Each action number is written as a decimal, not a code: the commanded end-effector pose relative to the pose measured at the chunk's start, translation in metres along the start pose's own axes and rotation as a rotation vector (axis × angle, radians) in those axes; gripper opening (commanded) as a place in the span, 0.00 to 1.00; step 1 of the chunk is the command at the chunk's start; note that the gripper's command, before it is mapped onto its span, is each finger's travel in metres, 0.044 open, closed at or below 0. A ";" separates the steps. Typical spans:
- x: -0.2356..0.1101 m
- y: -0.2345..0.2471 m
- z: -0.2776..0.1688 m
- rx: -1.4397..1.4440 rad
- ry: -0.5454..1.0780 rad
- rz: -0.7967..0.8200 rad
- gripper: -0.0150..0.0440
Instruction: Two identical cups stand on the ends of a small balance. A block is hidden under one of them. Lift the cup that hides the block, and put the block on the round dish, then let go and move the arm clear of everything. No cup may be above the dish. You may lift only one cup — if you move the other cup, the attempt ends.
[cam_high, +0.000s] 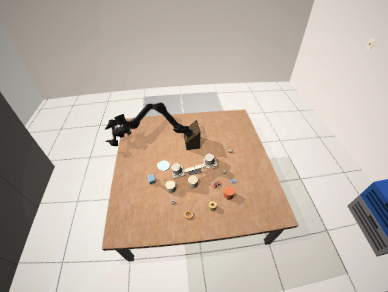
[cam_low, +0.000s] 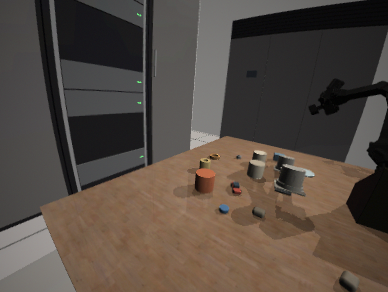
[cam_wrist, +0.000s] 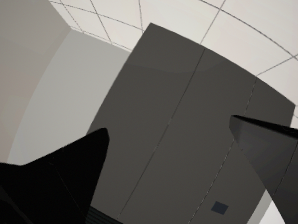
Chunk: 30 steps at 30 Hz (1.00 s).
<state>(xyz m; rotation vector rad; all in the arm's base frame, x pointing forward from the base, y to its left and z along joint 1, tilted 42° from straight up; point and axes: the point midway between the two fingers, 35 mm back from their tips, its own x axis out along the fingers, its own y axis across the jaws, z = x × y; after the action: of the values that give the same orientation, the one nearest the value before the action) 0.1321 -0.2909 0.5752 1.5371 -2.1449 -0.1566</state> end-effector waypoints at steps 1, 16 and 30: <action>-0.016 -0.030 0.003 -0.108 0.008 -0.101 1.00; -0.084 -0.113 0.015 -0.451 0.088 -0.398 1.00; -0.166 -0.168 0.034 -0.786 0.252 -0.639 1.00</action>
<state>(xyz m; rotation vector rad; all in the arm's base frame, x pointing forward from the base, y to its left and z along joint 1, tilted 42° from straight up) 0.2887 -0.2201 0.4479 1.5846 -1.2340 -0.8096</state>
